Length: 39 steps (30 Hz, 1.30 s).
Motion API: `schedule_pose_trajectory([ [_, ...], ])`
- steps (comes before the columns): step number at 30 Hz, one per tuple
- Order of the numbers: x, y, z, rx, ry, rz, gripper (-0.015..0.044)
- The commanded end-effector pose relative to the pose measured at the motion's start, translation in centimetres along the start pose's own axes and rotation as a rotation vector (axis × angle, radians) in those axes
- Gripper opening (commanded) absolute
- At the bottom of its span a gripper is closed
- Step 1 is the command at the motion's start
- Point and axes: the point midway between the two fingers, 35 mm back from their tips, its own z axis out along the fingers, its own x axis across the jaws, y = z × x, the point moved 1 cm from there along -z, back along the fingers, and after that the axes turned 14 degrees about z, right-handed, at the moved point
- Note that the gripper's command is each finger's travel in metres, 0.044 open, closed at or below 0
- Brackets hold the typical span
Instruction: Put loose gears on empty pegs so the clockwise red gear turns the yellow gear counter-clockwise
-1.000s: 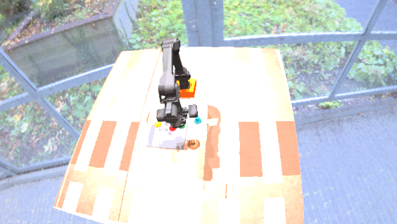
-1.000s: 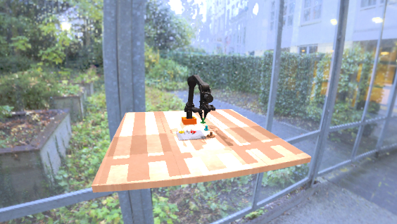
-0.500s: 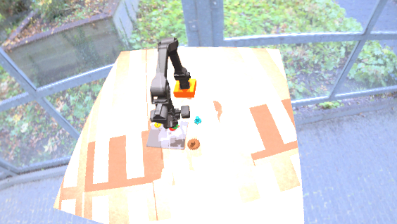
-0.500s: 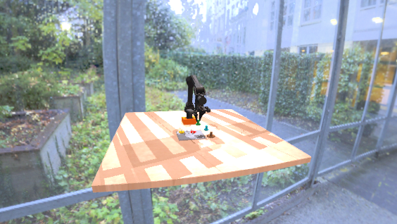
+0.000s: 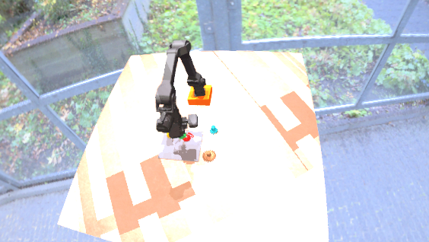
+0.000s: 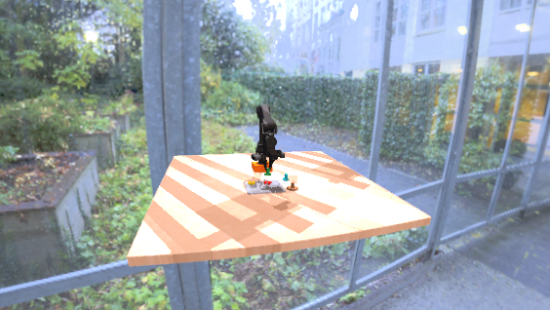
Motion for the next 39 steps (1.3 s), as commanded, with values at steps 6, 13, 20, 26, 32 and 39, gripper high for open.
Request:
schedule_pose_trajectory([
  [6,-2.3,-0.8,0.9,0.001,-0.008,-0.001,0.0000],
  [13,-3.1,-1.1,1.2,0.002,-0.009,0.000,0.0000],
  [20,-3.1,-1.1,1.0,0.002,-0.009,0.000,0.0000],
  [26,-3.1,-1.1,1.0,0.002,-0.009,0.000,0.0000],
  [32,-3.1,-1.1,1.0,0.002,-0.009,0.000,0.0000],
  [39,-3.1,-1.0,1.5,0.002,-0.009,-0.086,0.0000],
])
